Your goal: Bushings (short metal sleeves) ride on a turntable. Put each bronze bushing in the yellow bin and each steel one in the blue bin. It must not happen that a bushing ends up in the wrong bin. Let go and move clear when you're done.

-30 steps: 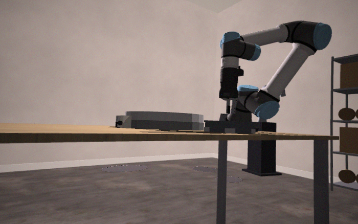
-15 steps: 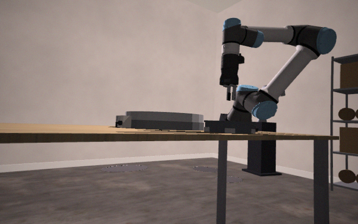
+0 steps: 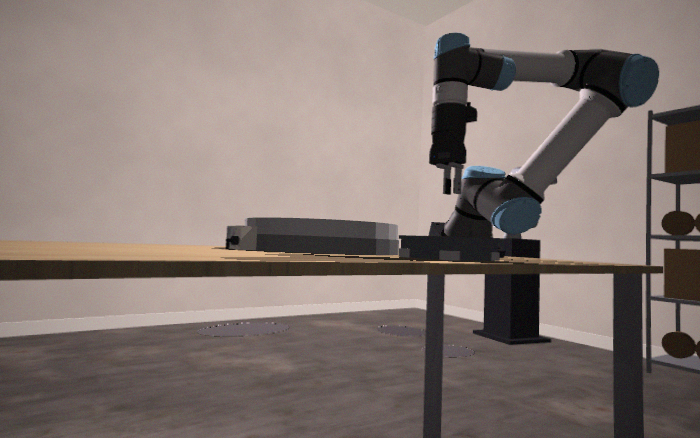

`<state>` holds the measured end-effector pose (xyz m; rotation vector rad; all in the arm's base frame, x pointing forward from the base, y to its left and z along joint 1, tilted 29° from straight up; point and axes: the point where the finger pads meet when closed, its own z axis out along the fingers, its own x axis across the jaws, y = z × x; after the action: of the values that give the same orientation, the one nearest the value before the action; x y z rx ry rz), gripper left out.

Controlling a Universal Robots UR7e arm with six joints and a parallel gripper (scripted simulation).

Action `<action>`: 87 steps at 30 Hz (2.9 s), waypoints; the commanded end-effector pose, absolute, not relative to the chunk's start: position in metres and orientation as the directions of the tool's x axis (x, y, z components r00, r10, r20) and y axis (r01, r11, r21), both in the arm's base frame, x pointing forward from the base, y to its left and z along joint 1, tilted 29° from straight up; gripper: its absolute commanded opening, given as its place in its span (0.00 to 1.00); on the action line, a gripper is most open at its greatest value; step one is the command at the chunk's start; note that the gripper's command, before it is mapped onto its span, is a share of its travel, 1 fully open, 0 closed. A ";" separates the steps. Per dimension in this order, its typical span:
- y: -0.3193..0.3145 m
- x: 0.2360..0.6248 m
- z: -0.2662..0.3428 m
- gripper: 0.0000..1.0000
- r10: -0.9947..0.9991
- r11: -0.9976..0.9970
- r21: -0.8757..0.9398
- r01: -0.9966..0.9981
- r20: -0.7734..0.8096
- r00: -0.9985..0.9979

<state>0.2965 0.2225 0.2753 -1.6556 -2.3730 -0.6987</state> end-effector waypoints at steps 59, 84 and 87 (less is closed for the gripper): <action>0.212 0.298 0.270 0.45 0.837 0.292 0.291 0.911 0.384 -0.391; 0.120 0.304 0.220 0.45 0.770 0.438 0.354 0.826 0.327 -0.548; 0.100 0.306 0.209 0.45 0.752 0.468 0.367 0.804 0.313 -0.581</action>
<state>0.3051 0.1273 0.2244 -1.4727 -2.5490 -0.7122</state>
